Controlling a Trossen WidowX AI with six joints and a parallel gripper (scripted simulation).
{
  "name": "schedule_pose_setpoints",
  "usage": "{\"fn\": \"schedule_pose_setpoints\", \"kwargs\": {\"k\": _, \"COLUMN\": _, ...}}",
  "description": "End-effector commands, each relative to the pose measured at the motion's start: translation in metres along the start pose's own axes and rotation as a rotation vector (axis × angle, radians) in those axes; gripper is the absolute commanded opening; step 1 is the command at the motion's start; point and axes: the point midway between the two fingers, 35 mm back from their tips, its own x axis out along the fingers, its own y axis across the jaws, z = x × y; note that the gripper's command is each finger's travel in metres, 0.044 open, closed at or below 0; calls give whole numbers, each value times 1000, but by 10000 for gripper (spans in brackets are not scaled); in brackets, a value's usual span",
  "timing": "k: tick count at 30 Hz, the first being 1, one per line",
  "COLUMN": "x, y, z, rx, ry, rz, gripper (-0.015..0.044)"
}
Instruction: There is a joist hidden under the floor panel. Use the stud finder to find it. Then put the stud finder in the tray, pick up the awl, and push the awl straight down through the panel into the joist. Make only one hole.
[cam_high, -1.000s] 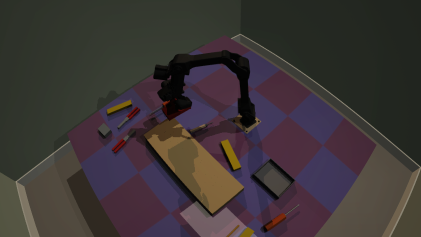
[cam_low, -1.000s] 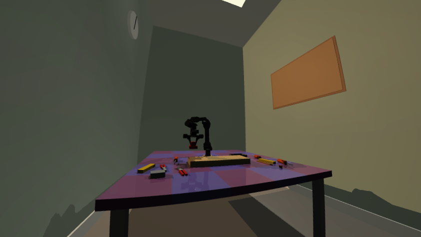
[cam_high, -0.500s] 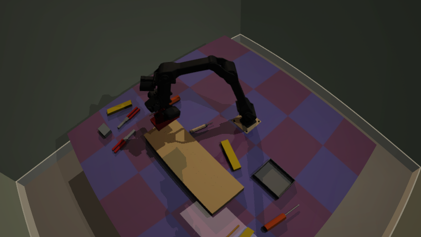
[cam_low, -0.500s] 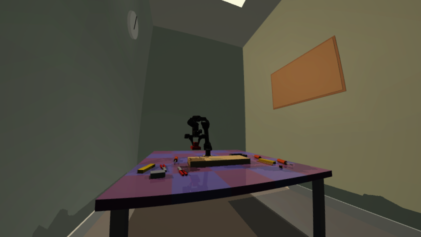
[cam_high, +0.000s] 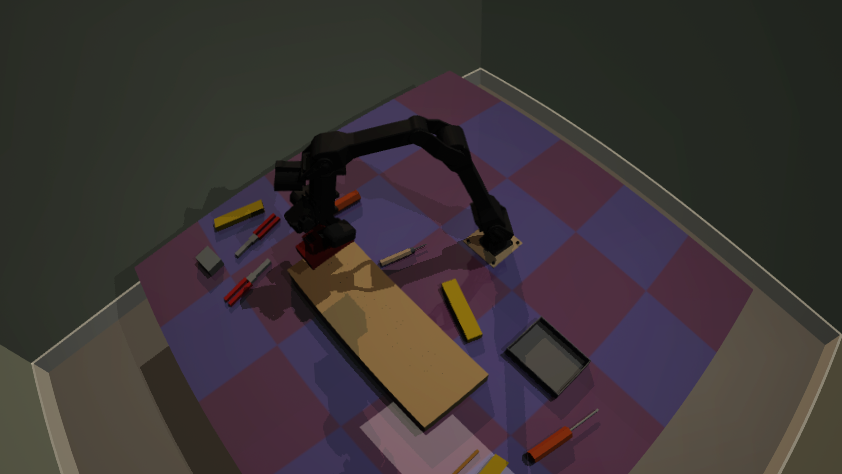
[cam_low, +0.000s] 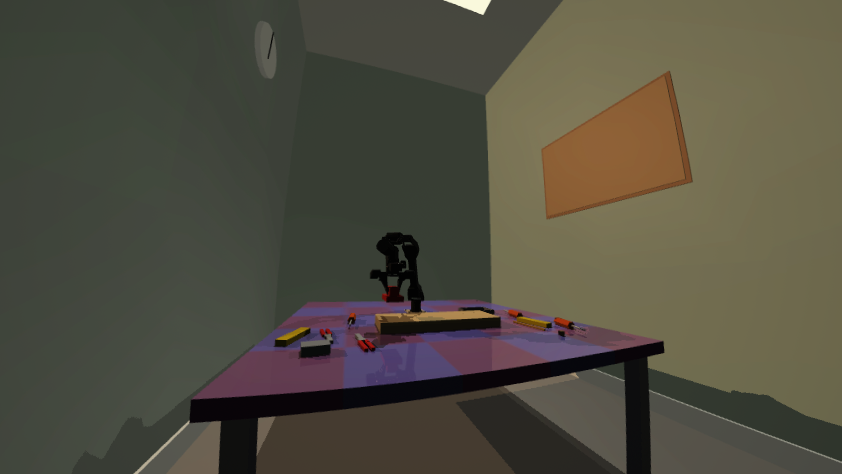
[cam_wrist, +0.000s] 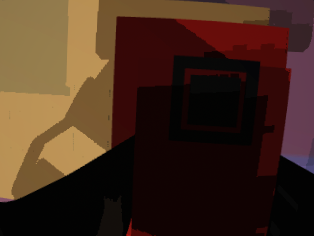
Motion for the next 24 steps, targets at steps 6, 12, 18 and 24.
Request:
{"fn": "schedule_pose_setpoints", "kwargs": {"k": 6, "x": 12, "y": -1, "z": -3, "rx": 3, "ry": 2, "rz": -3, "gripper": 0}}
{"fn": "schedule_pose_setpoints", "kwargs": {"k": 12, "x": 19, "y": -1, "z": -4, "rx": 3, "ry": 2, "rz": -3, "gripper": 0}}
{"fn": "schedule_pose_setpoints", "kwargs": {"k": 18, "x": 26, "y": -1, "z": -6, "rx": 3, "ry": 2, "rz": -3, "gripper": 0}}
{"fn": "schedule_pose_setpoints", "kwargs": {"k": 24, "x": 34, "y": -1, "z": -9, "rx": 3, "ry": 2, "rz": -3, "gripper": 0}}
